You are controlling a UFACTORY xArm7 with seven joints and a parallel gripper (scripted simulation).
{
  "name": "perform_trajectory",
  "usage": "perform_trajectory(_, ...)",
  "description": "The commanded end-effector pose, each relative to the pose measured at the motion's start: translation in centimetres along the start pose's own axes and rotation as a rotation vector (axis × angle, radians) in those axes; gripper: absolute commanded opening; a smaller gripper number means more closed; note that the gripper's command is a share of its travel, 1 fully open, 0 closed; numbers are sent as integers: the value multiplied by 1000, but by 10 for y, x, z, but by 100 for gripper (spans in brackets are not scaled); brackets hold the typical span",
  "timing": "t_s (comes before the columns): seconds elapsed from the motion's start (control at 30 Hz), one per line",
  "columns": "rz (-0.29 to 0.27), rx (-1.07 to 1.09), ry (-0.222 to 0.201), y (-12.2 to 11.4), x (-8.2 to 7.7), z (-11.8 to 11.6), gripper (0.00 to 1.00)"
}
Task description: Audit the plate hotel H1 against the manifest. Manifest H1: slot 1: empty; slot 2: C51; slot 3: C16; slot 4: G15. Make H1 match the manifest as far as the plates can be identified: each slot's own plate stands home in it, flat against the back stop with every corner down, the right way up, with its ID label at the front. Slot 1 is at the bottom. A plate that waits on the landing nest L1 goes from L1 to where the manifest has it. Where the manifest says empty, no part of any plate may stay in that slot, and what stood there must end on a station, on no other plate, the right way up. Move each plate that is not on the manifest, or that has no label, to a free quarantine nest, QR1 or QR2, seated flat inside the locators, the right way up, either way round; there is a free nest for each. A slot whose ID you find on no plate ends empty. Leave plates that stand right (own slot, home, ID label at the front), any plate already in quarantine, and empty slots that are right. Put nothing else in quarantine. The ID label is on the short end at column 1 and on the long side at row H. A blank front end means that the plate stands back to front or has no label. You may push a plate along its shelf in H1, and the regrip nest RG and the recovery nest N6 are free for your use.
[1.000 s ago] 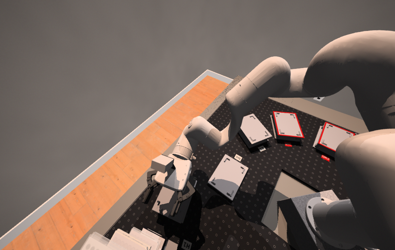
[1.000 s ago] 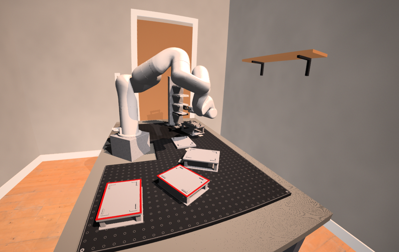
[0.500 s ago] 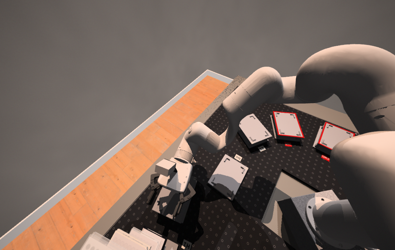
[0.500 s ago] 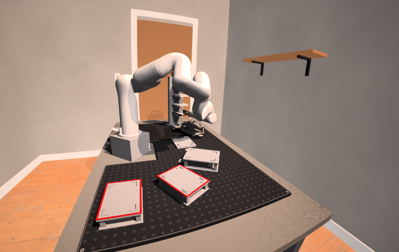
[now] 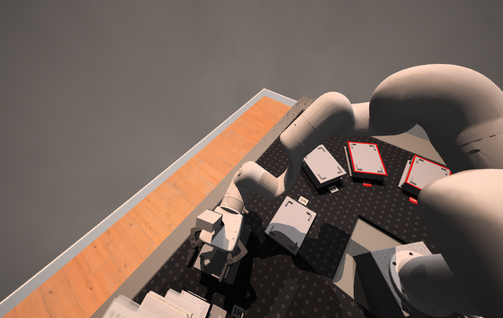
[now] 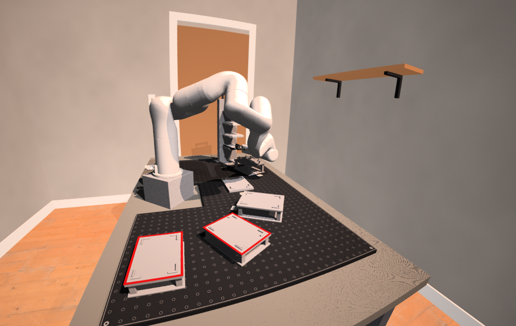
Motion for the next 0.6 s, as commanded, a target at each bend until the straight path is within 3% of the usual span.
perform_trajectory(0.0,0,-3,0,1,10,1,100)
perform_trajectory(0.1,0,-3,0,1,16,1,100)
perform_trajectory(0.57,0,-3,0,1,16,1,100)
Point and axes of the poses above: the point where the finger pads meet when closed, its own x axis out along the fingers, its own z axis across the jaws, y = z × x, the point moved 9 cm from there along -x, back along the fingers, and after that the axes turned 8 degrees about -x, right-handed, at the moved point
